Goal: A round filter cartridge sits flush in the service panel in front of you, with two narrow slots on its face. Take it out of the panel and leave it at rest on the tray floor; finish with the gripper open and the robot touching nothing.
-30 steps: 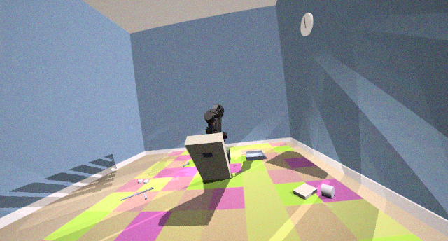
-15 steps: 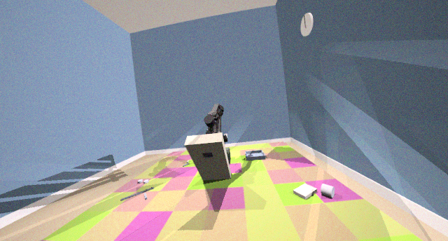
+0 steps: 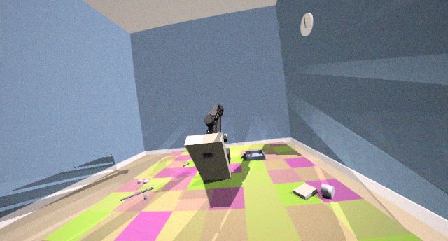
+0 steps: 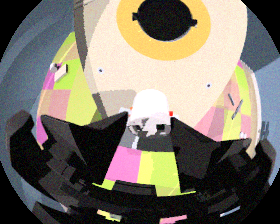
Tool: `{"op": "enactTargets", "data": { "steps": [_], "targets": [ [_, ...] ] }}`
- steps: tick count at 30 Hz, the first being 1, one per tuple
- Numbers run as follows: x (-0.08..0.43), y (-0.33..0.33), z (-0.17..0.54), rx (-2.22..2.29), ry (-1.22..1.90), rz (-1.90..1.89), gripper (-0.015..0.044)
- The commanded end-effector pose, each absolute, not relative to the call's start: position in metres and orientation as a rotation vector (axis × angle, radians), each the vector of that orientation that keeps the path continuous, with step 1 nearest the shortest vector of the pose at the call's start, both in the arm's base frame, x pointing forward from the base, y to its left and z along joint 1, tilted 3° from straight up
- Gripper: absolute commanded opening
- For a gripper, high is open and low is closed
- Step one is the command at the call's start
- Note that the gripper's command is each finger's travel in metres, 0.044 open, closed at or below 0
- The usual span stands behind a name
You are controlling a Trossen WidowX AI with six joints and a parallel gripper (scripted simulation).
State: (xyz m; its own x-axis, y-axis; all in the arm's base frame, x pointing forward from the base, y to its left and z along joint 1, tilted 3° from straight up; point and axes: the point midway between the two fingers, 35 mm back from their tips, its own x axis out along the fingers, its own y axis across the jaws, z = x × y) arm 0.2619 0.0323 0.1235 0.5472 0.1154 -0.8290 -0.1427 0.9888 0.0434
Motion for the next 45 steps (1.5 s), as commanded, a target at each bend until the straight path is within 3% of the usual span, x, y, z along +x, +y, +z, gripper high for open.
{"op": "enactTargets", "data": {
  "steps": [1,5,12,22,36,45],
  "targets": [
    [0.262,0.032,0.124,-0.03,0.98,0.153,0.0211],
    [0.262,0.032,0.124,-0.03,0.98,0.153,0.0185],
    [0.267,0.032,0.131,-0.03,0.979,0.152,0.0001],
    [0.274,0.032,0.149,-0.031,0.978,0.151,0.0],
    [0.232,0.023,0.221,-0.031,0.982,0.15,0.0],
    [0.23,0.035,0.222,-0.03,0.99,0.151,0.0]
  ]
}}
